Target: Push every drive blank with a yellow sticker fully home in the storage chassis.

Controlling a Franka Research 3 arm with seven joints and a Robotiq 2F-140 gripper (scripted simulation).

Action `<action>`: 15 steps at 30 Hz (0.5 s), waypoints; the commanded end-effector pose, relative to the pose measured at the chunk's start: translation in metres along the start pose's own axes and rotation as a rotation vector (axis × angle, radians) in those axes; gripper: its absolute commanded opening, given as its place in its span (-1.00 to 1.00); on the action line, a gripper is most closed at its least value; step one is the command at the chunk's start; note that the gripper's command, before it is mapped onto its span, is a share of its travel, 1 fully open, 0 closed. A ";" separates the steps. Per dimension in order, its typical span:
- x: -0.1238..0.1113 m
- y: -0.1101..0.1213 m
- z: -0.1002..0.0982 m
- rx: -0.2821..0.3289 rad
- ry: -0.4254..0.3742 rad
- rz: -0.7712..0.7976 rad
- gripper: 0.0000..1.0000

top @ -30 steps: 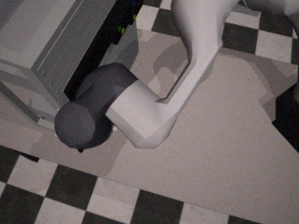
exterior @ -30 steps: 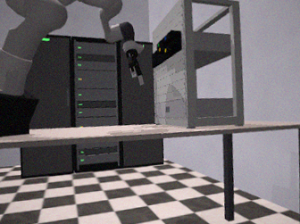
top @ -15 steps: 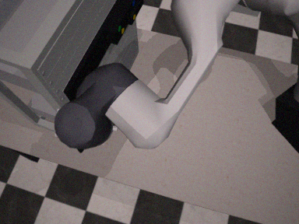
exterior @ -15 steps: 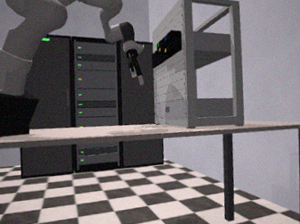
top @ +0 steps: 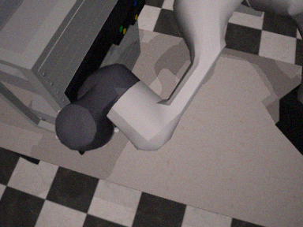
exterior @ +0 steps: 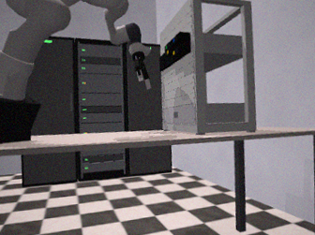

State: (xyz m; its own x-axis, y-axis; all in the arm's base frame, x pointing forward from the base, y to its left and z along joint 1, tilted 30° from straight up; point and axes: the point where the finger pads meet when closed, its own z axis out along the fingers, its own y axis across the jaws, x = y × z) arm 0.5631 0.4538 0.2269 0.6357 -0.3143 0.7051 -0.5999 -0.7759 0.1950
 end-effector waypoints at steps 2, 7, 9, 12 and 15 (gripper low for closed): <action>0.000 0.000 0.000 0.000 0.000 0.000 1.00; 0.000 0.000 0.000 0.000 0.000 0.000 1.00; -0.003 0.001 -0.001 0.000 0.000 0.000 1.00; -0.017 0.009 -0.003 0.000 0.000 0.000 1.00; -0.042 0.024 -0.007 0.000 0.001 -0.001 1.00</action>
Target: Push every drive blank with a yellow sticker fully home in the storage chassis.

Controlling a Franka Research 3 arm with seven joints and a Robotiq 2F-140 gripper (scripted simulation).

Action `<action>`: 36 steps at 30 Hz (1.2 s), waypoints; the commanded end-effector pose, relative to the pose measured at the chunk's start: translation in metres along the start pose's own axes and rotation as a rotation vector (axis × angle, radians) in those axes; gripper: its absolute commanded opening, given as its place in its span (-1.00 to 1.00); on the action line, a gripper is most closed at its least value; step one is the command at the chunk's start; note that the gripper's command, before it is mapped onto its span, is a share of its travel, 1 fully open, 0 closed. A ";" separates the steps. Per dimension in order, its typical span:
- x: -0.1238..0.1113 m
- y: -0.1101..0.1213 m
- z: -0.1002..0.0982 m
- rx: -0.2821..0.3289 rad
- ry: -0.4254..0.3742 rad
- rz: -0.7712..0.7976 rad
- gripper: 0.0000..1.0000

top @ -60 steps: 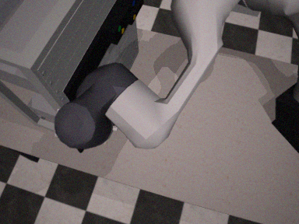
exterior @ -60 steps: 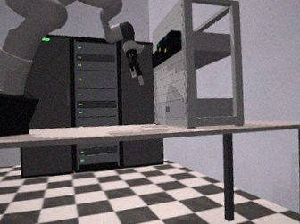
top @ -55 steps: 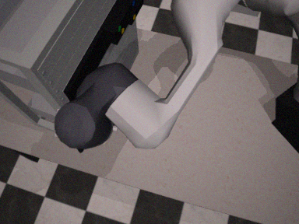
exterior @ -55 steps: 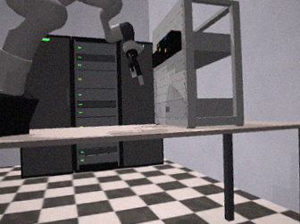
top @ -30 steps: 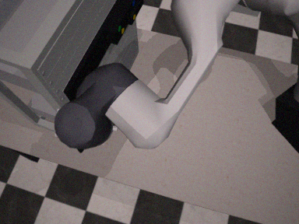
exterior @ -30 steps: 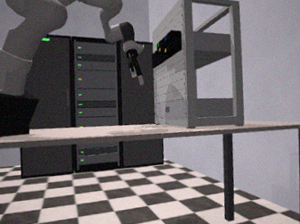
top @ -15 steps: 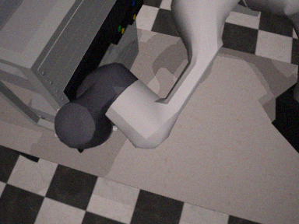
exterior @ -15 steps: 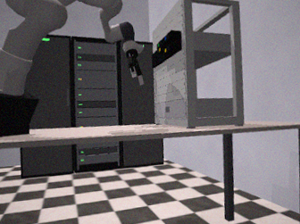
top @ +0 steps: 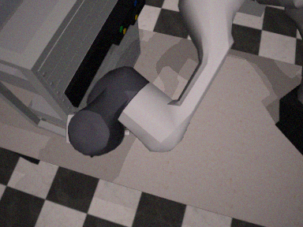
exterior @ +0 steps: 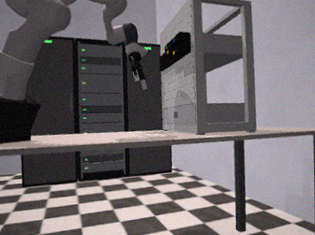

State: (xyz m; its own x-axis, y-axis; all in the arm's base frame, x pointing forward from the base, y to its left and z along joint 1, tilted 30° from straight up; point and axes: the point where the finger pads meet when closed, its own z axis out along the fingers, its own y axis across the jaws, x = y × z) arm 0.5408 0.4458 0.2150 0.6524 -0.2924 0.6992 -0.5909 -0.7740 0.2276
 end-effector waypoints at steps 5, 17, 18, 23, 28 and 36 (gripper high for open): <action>-0.072 0.035 -0.016 0.019 0.001 0.028 1.00; -0.087 0.044 -0.018 0.019 0.001 0.028 1.00; -0.087 0.044 -0.018 0.020 0.000 0.028 1.00; -0.089 0.043 -0.019 0.024 -0.010 0.030 1.00; -0.090 0.043 -0.019 0.030 -0.022 0.032 1.00; -0.098 0.040 -0.024 0.058 -0.081 0.043 1.00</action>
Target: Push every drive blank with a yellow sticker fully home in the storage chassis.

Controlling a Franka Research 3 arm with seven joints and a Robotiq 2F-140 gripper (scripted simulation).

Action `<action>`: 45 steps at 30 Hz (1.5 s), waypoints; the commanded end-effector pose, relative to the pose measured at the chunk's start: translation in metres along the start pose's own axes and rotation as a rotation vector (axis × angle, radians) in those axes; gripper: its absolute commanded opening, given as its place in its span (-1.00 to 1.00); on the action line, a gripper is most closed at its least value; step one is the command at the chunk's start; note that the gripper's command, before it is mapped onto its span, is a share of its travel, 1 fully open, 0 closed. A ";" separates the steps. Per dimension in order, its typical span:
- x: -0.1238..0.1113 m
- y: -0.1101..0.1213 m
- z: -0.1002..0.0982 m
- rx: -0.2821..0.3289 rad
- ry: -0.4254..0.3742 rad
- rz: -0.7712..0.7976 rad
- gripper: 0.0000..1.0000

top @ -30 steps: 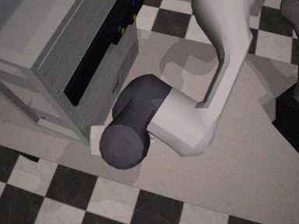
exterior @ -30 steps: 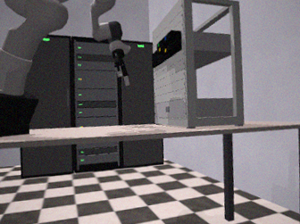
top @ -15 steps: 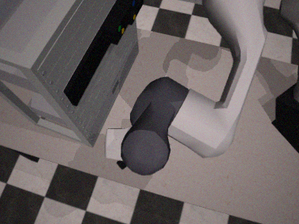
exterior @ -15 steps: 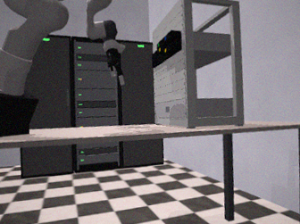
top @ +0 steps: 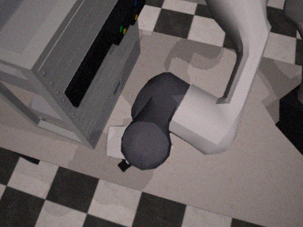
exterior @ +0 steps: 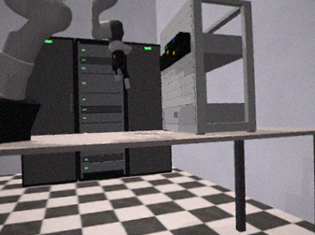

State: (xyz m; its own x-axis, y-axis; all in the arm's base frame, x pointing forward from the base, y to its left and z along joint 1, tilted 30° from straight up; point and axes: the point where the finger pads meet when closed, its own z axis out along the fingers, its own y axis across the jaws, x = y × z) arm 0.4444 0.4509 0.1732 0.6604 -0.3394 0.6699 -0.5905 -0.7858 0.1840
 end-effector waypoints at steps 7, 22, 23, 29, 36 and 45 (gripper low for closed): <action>-0.012 -0.007 -0.010 0.052 -0.091 0.031 1.00; -0.033 -0.023 -0.057 0.203 -0.342 0.121 1.00; -0.033 -0.023 -0.057 0.203 -0.342 0.121 1.00; -0.035 -0.031 -0.095 0.299 -0.471 0.188 1.00; -0.028 -0.038 -0.142 0.414 -0.596 0.276 1.00; -0.015 -0.041 -0.184 0.519 -0.688 0.363 1.00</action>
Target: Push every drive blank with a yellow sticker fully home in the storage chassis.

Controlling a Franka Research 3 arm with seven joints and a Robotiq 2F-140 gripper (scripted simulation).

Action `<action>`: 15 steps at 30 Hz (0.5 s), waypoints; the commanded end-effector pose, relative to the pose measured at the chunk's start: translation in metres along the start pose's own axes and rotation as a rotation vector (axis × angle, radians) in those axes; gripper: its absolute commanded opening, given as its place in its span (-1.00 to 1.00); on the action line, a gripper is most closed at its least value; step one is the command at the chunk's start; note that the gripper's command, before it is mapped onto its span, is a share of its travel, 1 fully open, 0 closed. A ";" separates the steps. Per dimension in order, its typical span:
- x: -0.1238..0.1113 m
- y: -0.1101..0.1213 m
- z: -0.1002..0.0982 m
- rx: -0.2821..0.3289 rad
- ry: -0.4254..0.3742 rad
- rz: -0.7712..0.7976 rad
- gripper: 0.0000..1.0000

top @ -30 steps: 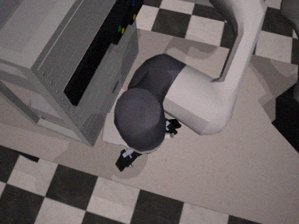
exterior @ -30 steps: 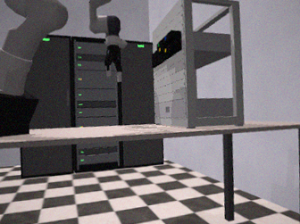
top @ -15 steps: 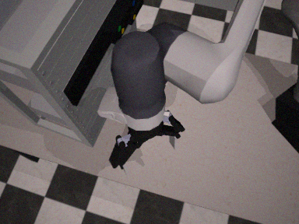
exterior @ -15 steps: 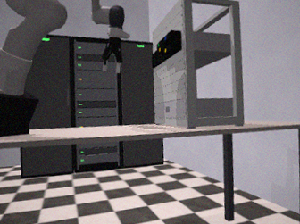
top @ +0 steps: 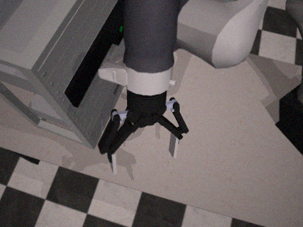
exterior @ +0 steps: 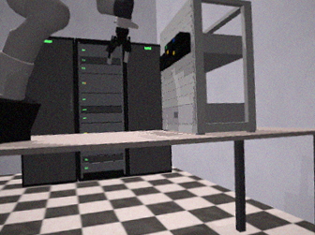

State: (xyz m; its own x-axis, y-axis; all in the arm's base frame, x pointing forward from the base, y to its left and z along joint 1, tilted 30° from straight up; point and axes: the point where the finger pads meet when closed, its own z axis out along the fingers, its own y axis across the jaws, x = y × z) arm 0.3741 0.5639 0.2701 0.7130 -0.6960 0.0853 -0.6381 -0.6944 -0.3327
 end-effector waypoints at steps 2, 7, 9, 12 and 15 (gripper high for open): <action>-0.018 -0.027 -0.029 0.129 -0.087 0.070 1.00; -0.024 -0.038 -0.052 0.205 -0.130 0.115 1.00; -0.026 -0.045 -0.067 0.257 -0.154 0.145 1.00; -0.026 -0.045 -0.067 0.257 -0.154 0.145 1.00; -0.028 -0.054 -0.088 0.335 -0.183 0.190 1.00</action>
State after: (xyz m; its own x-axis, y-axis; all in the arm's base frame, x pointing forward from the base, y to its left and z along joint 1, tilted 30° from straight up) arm 0.3625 0.5922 0.3448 0.6824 -0.7247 -0.0955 -0.6440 -0.5343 -0.5476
